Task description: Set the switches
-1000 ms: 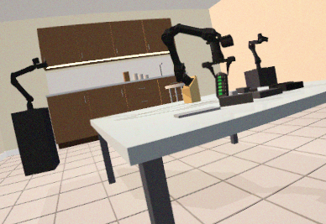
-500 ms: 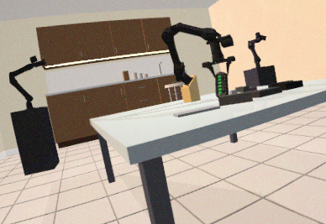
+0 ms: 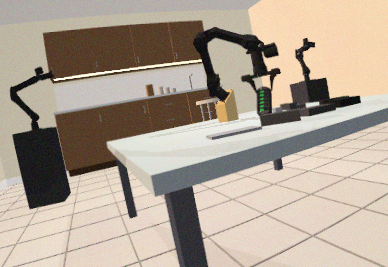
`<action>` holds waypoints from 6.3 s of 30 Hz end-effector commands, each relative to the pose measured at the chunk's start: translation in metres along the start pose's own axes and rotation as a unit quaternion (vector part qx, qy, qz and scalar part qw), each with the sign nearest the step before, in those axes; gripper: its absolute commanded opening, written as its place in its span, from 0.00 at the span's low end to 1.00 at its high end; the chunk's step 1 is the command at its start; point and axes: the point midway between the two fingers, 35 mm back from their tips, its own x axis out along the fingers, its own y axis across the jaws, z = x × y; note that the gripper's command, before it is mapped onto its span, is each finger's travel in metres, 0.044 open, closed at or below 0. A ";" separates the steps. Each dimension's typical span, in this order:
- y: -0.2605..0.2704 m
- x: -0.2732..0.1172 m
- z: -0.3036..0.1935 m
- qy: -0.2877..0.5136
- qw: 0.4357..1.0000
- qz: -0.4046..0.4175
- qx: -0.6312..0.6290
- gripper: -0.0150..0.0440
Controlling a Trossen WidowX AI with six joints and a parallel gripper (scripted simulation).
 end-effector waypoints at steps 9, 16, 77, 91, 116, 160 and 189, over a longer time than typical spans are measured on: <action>0.003 0.010 0.008 -0.001 1.000 0.008 0.004 0.83; 0.003 0.013 0.012 -0.001 1.000 0.008 0.004 0.83; 0.003 0.045 0.047 -0.001 1.000 0.008 0.004 0.83; 0.004 0.054 0.053 -0.001 1.000 0.008 0.004 0.83; 0.004 0.072 0.061 -0.001 1.000 0.008 0.004 0.83; 0.003 0.089 0.070 -0.009 1.000 0.007 0.004 1.00; 0.003 0.049 0.009 -0.008 1.000 0.007 0.004 1.00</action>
